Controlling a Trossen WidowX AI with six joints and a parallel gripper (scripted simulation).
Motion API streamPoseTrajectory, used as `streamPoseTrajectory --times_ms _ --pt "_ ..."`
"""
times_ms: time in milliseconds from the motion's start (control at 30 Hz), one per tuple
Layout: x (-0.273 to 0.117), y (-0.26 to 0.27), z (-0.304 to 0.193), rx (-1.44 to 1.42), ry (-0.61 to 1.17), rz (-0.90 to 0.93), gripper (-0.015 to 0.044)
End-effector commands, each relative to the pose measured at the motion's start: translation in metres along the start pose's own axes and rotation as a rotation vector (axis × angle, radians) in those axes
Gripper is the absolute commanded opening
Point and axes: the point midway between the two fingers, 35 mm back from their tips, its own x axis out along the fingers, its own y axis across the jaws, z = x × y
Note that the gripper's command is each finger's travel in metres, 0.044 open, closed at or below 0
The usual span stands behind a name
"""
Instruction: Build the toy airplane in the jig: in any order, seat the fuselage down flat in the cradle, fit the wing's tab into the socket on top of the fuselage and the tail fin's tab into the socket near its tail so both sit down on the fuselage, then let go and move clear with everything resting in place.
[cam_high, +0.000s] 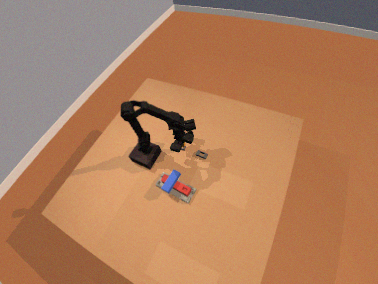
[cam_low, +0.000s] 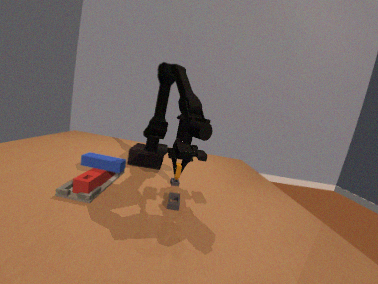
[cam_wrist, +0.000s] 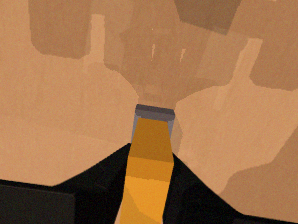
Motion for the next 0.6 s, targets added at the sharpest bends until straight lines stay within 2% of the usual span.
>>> streamPoseTrajectory --times_ms 0,567 --pt "-0.013 0.002 0.004 0.004 -0.010 0.005 0.0000" --pt "-0.065 0.002 0.005 0.004 -0.011 0.006 0.0000"
